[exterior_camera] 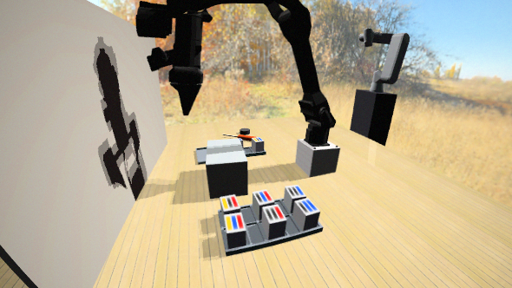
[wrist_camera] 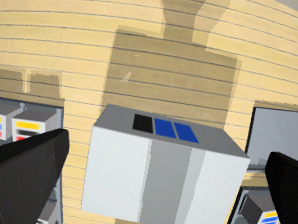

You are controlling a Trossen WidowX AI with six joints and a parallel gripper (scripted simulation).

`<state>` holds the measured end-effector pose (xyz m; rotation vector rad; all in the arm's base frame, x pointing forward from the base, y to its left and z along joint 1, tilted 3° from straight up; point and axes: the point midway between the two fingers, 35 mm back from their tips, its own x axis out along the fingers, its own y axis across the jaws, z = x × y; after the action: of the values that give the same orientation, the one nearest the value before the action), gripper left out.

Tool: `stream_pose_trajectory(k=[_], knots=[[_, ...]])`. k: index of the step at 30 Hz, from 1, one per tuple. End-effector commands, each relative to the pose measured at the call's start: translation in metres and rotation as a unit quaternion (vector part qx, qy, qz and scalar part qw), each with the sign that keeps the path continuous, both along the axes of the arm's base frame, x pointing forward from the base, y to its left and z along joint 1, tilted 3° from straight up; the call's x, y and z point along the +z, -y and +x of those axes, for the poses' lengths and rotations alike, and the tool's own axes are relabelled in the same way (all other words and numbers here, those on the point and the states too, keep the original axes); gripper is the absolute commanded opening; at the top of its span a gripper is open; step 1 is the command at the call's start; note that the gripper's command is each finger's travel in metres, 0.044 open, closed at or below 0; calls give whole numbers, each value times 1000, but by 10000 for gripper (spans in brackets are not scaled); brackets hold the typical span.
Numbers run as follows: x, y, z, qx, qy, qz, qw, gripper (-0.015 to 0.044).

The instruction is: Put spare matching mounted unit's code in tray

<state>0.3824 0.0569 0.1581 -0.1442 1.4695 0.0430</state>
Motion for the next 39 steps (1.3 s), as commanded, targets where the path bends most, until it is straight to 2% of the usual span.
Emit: stream_pose_trajectory(k=[1, 22, 30, 34, 39], knots=[[-18, 28, 0, -62, -52, 14, 997, 440], [-18, 25, 0, -55, -52, 14, 997, 440], [-39, -84, -57, 236, -63, 7, 970, 440], [-51, -129, -103, 388, -68, 1, 919, 440], [-68, -169, -168, 563, -71, -5, 824, 440]])
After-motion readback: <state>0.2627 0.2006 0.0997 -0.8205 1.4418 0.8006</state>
